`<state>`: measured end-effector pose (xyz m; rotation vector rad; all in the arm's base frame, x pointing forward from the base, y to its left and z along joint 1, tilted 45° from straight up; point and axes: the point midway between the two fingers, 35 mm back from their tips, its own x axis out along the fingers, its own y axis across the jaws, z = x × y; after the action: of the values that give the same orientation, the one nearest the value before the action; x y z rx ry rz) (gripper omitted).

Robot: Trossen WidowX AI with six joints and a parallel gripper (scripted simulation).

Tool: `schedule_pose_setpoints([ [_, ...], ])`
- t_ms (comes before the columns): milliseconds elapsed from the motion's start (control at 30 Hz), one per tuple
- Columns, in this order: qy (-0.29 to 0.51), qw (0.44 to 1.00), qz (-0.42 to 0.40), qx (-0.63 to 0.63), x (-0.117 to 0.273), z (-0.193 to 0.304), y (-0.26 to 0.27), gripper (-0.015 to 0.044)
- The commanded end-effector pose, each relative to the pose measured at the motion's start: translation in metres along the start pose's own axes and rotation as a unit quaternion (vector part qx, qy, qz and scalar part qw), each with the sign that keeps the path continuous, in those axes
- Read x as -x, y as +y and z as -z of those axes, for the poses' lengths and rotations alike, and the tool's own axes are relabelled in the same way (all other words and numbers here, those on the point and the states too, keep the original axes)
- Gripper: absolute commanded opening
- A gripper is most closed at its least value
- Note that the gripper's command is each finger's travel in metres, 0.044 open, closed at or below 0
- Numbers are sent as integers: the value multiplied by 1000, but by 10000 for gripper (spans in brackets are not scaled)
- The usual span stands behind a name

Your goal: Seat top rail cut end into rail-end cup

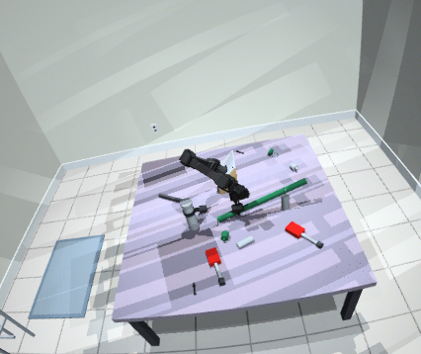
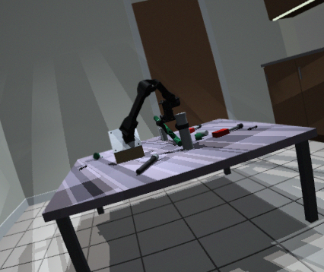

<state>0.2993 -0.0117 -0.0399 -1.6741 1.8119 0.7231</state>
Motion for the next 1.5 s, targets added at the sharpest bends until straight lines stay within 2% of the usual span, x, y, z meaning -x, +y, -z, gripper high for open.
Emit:
schedule_pose_setpoints([
  [0,3,1000,-4,4,-9,0,2,440],
  [900,5,1000,-4,4,-48,1,4,440],
  [1200,5,1000,-4,4,-48,1,4,204],
  [1467,5,1000,-4,4,-48,1,4,150],
])
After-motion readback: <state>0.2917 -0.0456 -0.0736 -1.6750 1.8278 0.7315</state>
